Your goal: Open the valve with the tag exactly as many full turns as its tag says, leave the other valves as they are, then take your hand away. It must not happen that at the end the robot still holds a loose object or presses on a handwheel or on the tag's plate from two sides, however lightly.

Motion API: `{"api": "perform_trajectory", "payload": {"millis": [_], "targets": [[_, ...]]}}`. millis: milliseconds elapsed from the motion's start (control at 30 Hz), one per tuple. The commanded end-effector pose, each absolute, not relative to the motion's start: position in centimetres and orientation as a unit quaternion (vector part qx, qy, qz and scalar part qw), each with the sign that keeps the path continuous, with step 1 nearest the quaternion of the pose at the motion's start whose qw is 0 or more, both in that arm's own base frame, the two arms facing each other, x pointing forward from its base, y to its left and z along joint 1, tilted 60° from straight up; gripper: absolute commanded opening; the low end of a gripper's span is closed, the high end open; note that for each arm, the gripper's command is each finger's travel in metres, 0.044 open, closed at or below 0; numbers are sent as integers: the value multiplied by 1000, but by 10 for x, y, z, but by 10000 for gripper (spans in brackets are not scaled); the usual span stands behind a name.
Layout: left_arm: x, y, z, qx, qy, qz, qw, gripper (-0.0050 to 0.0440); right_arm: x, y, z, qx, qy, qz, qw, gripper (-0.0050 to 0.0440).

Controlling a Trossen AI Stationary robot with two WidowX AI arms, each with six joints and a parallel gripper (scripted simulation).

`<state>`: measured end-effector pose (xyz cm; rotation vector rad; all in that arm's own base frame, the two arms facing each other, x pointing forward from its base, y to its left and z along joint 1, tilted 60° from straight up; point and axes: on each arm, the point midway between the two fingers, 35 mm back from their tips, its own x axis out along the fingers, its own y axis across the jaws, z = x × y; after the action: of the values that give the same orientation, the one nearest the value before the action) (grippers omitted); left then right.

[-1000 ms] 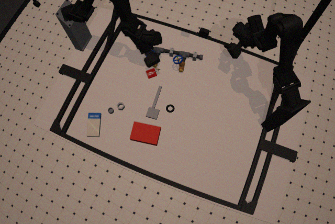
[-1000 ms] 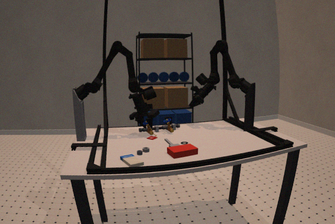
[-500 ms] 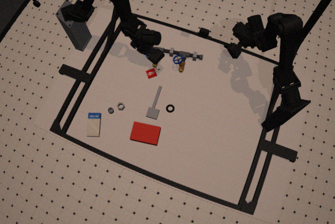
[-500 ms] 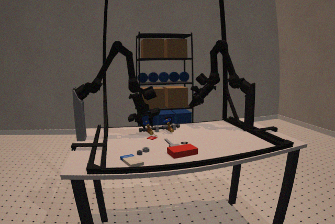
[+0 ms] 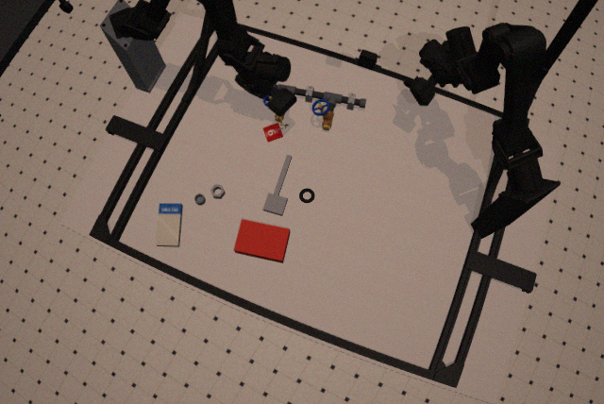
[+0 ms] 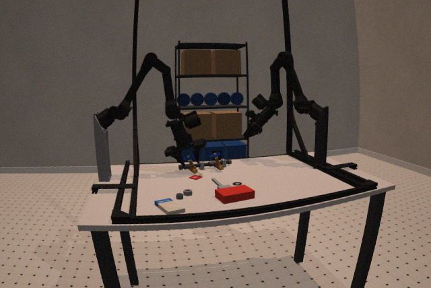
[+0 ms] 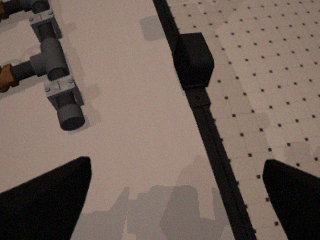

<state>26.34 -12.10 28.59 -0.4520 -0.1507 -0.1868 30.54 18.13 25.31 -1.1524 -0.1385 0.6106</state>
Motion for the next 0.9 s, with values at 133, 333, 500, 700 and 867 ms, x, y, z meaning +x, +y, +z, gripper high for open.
{"api": "perform_trajectory", "payload": {"millis": [133, 333, 500, 700, 867], "targets": [[263, -121, 286, -223, -74, -92, 967, 400, 305, 181, 253, -439, -31, 289, 850, 400], [263, -121, 286, -223, -74, -92, 967, 400, 305, 181, 253, -306, 13, 291, 907, 400], [263, -121, 286, -223, -74, -92, 967, 400, 305, 181, 253, -197, 48, 287, 936, 400], [263, -121, 286, -223, -74, -92, 967, 400, 305, 181, 253, -85, 81, 279, 953, 400], [263, -121, 286, -223, -74, -92, 967, 400, 305, 181, 253, 34, 115, 267, 956, 400]]}}
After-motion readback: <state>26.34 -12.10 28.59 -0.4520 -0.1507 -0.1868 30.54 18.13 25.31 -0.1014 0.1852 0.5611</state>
